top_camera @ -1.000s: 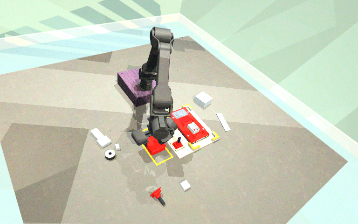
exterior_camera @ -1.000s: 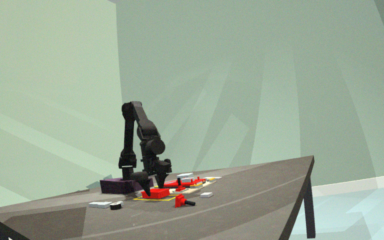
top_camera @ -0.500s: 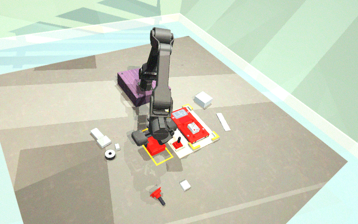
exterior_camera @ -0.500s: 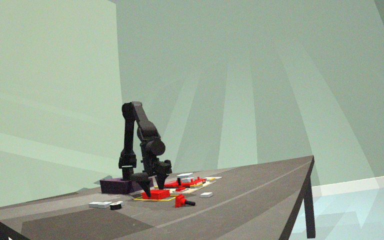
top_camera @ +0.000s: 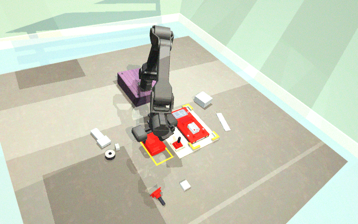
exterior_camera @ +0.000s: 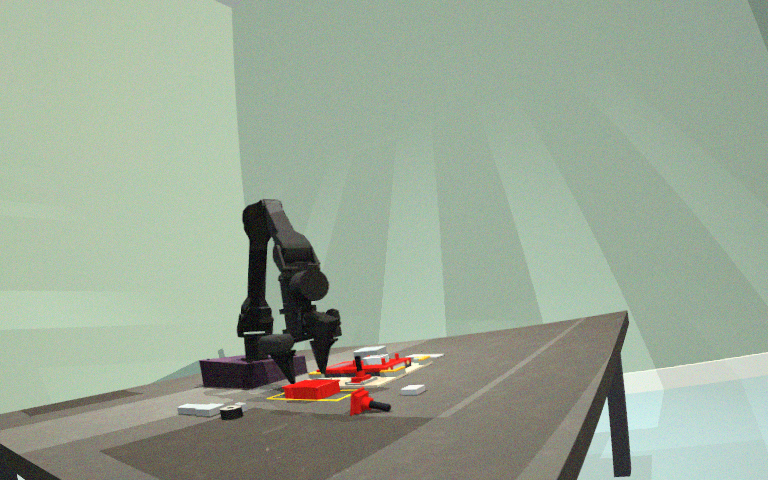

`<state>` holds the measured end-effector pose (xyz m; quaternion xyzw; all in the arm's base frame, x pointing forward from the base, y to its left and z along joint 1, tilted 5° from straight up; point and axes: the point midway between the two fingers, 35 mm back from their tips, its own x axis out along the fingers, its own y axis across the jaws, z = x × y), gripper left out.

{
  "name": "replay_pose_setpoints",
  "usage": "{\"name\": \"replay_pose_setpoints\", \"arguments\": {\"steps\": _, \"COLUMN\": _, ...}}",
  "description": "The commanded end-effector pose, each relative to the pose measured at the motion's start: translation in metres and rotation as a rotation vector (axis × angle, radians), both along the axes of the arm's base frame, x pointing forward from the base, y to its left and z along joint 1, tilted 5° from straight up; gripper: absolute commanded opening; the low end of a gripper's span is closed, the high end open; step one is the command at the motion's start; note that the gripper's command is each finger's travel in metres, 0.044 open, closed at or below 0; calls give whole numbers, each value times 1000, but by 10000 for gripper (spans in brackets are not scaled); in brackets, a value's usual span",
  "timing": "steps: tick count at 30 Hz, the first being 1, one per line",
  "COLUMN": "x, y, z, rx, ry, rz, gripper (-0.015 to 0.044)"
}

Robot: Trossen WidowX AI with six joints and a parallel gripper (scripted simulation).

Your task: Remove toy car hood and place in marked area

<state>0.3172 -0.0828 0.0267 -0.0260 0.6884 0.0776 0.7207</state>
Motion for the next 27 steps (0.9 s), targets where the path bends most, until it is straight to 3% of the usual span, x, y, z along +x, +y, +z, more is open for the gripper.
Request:
{"name": "replay_pose_setpoints", "arguments": {"steps": 1, "x": 2, "y": -5, "z": 40, "rx": -11, "ry": -34, "rz": 0, "gripper": 440}}
{"name": "replay_pose_setpoints", "arguments": {"steps": 27, "x": 1, "y": -5, "z": 49, "rx": -11, "ry": -34, "rz": 0, "gripper": 440}}
